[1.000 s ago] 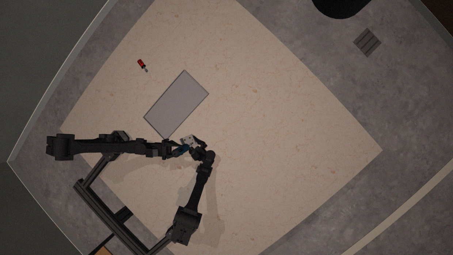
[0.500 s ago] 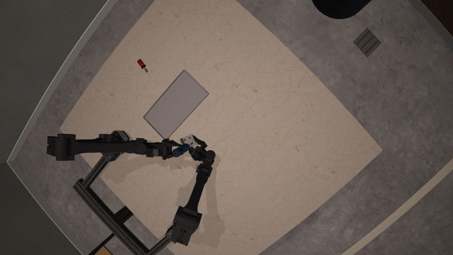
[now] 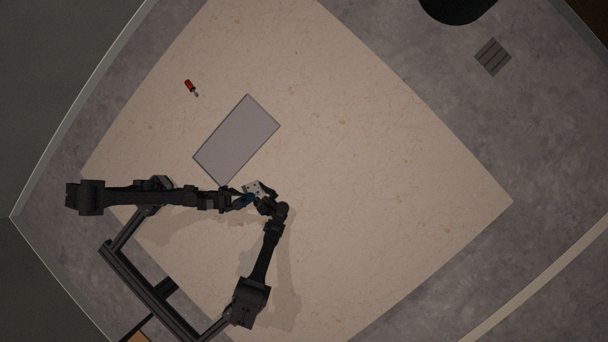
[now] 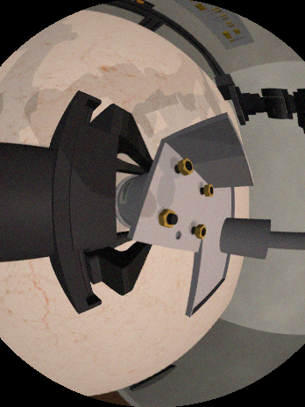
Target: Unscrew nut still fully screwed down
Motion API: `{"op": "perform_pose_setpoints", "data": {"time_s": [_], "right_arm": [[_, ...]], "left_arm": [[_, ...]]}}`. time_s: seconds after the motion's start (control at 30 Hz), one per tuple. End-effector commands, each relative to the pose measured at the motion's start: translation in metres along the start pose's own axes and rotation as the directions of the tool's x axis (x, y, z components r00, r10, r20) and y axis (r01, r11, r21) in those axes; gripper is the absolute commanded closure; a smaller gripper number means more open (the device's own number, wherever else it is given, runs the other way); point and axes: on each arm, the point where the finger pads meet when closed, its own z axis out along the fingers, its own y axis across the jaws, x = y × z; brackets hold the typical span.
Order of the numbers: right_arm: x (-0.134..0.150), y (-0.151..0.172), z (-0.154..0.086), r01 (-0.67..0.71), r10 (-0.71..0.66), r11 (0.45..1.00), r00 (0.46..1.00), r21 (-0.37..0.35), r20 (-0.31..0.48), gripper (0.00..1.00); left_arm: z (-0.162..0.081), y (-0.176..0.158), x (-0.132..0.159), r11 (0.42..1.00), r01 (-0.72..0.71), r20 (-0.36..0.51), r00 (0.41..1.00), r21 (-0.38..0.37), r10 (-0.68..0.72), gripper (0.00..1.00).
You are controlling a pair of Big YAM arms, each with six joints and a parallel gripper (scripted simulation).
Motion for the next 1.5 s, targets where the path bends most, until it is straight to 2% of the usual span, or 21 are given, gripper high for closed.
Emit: {"op": "perform_pose_setpoints", "data": {"time_s": [0.0,1.47], "right_arm": [[-0.008,-0.007,0.002,0.022,-0.022,1.000,1.000,0.009,0.011,0.41],[-0.008,-0.007,0.002,0.022,-0.022,1.000,1.000,0.009,0.011,0.41]], "left_arm": [[0.003,0.004,-0.007,1.000,0.017,0.043,0.999,-0.010,-0.017,0.58],[0.001,0.005,-0.006,1.000,0.017,0.049,0.999,-0.011,-0.017,0.58]]}}
